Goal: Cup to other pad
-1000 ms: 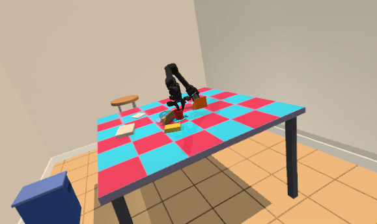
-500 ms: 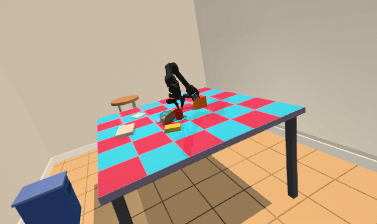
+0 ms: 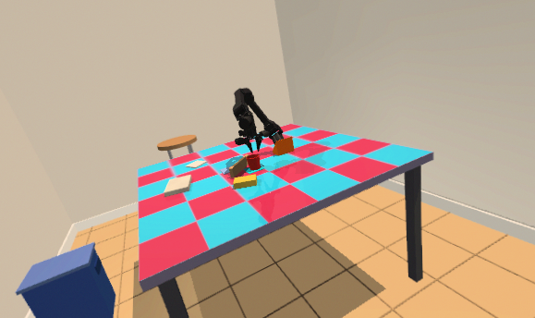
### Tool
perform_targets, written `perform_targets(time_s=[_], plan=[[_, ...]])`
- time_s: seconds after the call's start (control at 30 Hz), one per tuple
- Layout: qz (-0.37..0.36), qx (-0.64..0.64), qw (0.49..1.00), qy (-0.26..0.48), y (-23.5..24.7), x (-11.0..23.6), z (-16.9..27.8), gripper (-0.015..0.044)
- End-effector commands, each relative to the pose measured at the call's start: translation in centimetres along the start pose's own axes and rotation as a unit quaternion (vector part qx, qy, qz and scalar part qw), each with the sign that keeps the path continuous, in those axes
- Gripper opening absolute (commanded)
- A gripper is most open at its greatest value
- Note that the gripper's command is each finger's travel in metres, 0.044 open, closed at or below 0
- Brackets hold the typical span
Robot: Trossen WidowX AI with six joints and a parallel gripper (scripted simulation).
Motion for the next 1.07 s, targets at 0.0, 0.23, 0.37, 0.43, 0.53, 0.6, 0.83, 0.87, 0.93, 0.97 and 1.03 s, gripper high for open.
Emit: perform_targets(time_s=[0.0, 0.23, 0.37, 0.43, 0.53, 0.6, 0.83, 0.87, 0.93, 0.97, 1.03], plan=[[0.0, 0.0, 1.0, 0.0, 0.0, -0.1, 0.0, 0.0233], [0.0, 0.0, 1.0, 0.0, 0.0, 0.3, 0.0, 0.0417], [0.001, 0.0, 1.0, 0.001, 0.1, 1.4, 0.1, 0.044], [0.001, 0.0, 1.0, 0.001, 0.2, 2.1, 0.1, 0.044], [0.001, -0.001, 1.0, 0.001, 0.2, 3.1, 0.1, 0.044], [0.002, -0.001, 1.0, 0.002, 0.3, 3.7, 0.1, 0.044], [0.003, -0.001, 1.0, 0.002, 0.4, 5.7, 0.1, 0.044], [0.003, -0.001, 1.0, 0.002, 0.5, 6.0, 0.1, 0.044], [0.003, -0.001, 1.0, 0.002, 0.5, 6.4, 0.1, 0.044], [0.003, -0.001, 1.0, 0.002, 0.6, 6.4, 0.1, 0.044], [-0.001, 0.001, 1.0, 0.002, 0.5, 6.1, 0.1, 0.044]])
Point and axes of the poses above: the point midway between the two fingers, 35 mm back from their tips, its own x axis back along the fingers, its own y axis across the jaws, z = x × y, the point moved 6 cm from there along x, back along the fingers, and after that the axes turned 2 degrees about x, right-handed, at the moved point
